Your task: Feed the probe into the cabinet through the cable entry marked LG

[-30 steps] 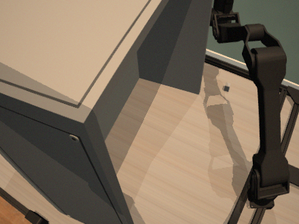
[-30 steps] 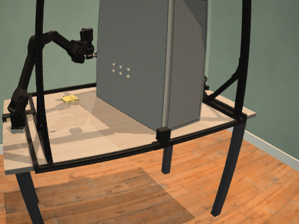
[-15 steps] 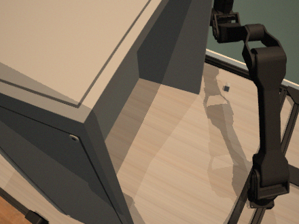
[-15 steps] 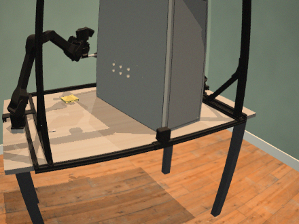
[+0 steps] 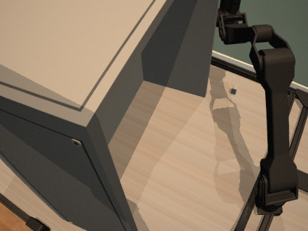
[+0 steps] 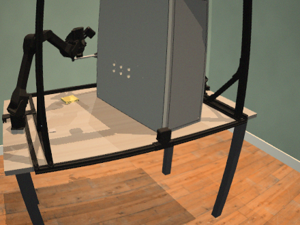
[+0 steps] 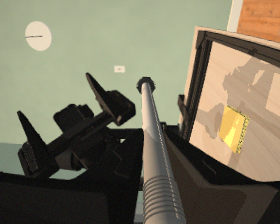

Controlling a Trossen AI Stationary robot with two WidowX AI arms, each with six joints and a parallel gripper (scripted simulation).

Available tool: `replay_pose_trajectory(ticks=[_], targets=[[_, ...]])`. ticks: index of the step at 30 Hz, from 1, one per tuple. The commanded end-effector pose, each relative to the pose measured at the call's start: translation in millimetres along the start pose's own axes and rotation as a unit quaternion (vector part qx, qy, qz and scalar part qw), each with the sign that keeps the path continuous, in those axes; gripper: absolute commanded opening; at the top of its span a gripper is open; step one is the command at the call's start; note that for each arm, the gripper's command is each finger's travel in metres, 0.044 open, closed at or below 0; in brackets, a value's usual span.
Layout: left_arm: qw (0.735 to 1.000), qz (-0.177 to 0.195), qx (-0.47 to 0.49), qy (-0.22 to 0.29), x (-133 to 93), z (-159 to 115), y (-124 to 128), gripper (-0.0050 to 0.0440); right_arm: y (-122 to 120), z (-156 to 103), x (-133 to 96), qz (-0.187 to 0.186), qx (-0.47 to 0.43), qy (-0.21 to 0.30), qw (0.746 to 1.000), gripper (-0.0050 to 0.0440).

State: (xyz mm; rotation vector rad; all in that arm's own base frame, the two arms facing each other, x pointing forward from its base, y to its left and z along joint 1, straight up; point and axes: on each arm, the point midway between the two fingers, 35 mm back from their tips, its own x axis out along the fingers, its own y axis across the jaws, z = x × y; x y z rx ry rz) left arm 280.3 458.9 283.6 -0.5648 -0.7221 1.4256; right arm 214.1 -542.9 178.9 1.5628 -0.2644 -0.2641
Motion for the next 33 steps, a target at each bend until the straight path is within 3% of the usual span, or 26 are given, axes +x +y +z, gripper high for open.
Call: replay_pose_trajectory(ticks=[1,10,24,33], targets=[[0.999,-0.020,0.043,0.014,2.1,4.0,1.1,0.0440,0.7,0.4,0.2,0.001,-0.004,-0.001,1.000,0.0000],[0.990,-0.060,0.124,0.037,7.3,5.9,2.3,0.0440,0.7,0.4,0.2,0.001,-0.004,-0.001,1.000,0.0000],[0.952,-0.137,0.267,0.064,12.1,8.8,6.7,0.0440,0.7,0.4,0.2,0.001,-0.004,-0.001,1.000,0.0000],[0.905,-0.201,0.369,0.071,11.3,11.4,11.1,0.0440,0.7,0.4,0.2,0.001,-0.004,-0.001,1.000,0.0000]])
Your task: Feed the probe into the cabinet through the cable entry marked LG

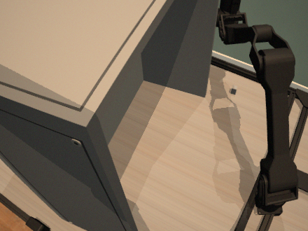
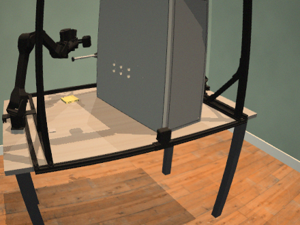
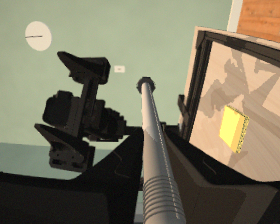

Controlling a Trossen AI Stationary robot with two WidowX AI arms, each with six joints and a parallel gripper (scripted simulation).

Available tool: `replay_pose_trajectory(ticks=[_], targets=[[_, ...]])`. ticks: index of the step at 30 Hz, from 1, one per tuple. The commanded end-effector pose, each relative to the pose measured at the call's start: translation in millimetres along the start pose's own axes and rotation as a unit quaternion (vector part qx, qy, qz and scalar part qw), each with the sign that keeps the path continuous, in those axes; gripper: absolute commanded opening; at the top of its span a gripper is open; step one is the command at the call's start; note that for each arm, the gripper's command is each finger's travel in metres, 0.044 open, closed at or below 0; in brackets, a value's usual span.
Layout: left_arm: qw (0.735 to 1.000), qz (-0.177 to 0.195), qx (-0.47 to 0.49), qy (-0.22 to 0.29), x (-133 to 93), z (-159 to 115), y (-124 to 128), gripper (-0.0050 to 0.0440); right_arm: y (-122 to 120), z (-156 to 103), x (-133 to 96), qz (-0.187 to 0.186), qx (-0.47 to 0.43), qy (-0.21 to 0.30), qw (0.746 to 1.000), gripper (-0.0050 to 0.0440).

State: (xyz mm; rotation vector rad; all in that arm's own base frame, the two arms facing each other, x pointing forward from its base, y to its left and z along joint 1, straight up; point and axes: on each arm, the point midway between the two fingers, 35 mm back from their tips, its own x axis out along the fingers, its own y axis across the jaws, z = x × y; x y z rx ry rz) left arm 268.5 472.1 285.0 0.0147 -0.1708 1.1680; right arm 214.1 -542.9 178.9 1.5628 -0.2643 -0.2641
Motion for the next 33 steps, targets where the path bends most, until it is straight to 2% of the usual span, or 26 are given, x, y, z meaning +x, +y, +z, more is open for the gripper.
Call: replay_pose_trajectory(ticks=[1,14,23,25,33], targets=[[0.998,-0.026,0.049,0.001,-3.9,-0.1,3.6,0.0440,0.8,0.4,0.2,0.001,-0.004,-0.001,1.000,0.0000],[0.977,-0.102,0.185,-0.009,-12.2,-3.1,9.1,0.0440,0.8,0.4,0.2,0.001,-0.004,-0.001,1.000,0.0000],[0.944,-0.159,0.289,-0.028,-22.0,-7.4,14.3,0.0440,0.8,0.4,0.2,0.001,-0.004,-0.001,1.000,0.0000],[0.944,-0.159,0.289,-0.028,-22.0,-7.4,14.3,0.0440,0.8,0.4,0.2,0.001,-0.004,-0.001,1.000,0.0000],[0.904,-0.205,0.371,-0.053,-33.1,-11.1,18.9,0.0440,0.8,0.4,0.2,0.001,-0.004,-0.001,1.000,0.0000]])
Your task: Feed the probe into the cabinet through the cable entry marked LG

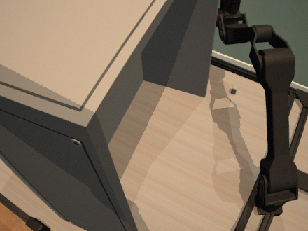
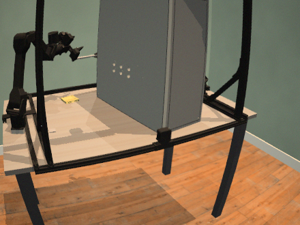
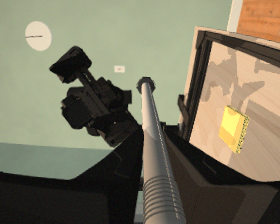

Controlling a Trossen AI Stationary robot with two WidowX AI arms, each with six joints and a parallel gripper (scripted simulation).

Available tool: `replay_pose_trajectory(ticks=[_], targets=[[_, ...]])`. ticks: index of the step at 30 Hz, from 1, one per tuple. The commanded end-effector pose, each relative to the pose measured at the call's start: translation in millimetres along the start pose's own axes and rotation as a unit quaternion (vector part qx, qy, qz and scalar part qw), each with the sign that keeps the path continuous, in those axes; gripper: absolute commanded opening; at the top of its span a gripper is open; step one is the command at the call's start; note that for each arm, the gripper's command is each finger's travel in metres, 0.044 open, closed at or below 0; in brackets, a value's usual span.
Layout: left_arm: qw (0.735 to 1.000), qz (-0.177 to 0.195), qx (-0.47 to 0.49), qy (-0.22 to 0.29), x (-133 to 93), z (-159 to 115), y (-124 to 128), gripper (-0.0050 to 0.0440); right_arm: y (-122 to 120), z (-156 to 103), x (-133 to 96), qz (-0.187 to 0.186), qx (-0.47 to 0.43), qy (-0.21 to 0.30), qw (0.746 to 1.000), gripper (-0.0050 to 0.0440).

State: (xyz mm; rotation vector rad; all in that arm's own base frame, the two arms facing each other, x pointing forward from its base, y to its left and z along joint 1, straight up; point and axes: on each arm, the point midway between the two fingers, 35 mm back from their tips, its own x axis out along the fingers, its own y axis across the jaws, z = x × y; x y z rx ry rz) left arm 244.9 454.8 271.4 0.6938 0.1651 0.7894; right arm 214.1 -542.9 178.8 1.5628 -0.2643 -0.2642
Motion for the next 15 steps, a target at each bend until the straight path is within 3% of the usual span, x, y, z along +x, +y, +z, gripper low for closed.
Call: replay_pose_trajectory(ticks=[1,15], targets=[[0.999,-0.021,0.043,-0.012,-8.5,-2.6,-1.9,0.0440,0.8,0.4,0.2,0.001,-0.004,-0.001,1.000,0.0000],[0.982,-0.072,0.166,-0.060,-28.7,-6.1,-6.7,0.0440,0.8,0.4,0.2,0.001,-0.004,-0.001,1.000,0.0000]])
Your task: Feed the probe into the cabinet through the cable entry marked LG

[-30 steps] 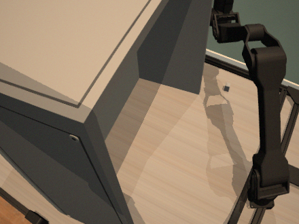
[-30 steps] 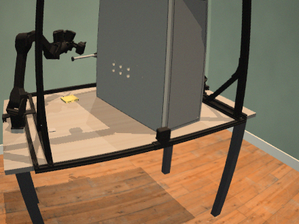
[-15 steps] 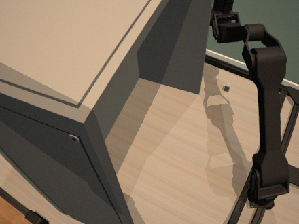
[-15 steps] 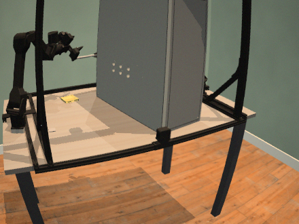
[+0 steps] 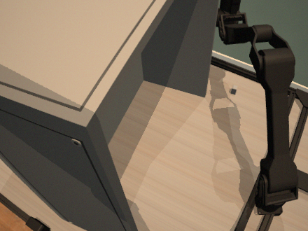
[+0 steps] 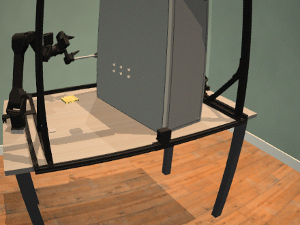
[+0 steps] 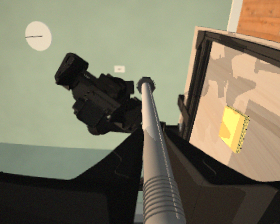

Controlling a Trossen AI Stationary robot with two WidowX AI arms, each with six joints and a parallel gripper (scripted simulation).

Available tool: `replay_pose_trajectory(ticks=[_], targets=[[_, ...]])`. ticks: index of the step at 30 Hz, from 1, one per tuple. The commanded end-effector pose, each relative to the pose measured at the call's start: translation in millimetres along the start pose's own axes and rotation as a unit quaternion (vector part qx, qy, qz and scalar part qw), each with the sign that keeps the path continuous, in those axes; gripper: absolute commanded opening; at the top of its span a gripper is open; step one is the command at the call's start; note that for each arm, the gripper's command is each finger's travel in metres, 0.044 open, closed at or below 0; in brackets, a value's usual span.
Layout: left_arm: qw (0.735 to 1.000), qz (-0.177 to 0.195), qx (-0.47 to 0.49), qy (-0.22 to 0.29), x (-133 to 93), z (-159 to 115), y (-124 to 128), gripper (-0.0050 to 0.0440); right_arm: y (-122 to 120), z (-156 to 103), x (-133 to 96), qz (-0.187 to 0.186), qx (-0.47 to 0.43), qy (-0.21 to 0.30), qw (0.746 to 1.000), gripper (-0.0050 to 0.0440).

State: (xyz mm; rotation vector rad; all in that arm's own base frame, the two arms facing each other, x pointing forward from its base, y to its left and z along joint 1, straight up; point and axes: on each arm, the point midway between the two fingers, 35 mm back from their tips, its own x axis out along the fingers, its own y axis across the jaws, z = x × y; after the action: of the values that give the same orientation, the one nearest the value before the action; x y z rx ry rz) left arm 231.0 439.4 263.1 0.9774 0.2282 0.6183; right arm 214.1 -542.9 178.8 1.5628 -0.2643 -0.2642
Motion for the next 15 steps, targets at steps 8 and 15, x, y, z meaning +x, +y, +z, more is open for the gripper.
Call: replay_pose_trajectory(ticks=[8,15], targets=[[0.993,-0.036,0.099,-0.044,-20.6,0.2,-8.3,0.0440,0.8,0.4,0.2,0.001,-0.004,-0.001,1.000,0.0000],[0.987,-0.047,0.141,-0.066,-29.0,1.0,-11.2,0.0440,0.8,0.4,0.2,0.001,-0.004,-0.001,1.000,0.0000]])
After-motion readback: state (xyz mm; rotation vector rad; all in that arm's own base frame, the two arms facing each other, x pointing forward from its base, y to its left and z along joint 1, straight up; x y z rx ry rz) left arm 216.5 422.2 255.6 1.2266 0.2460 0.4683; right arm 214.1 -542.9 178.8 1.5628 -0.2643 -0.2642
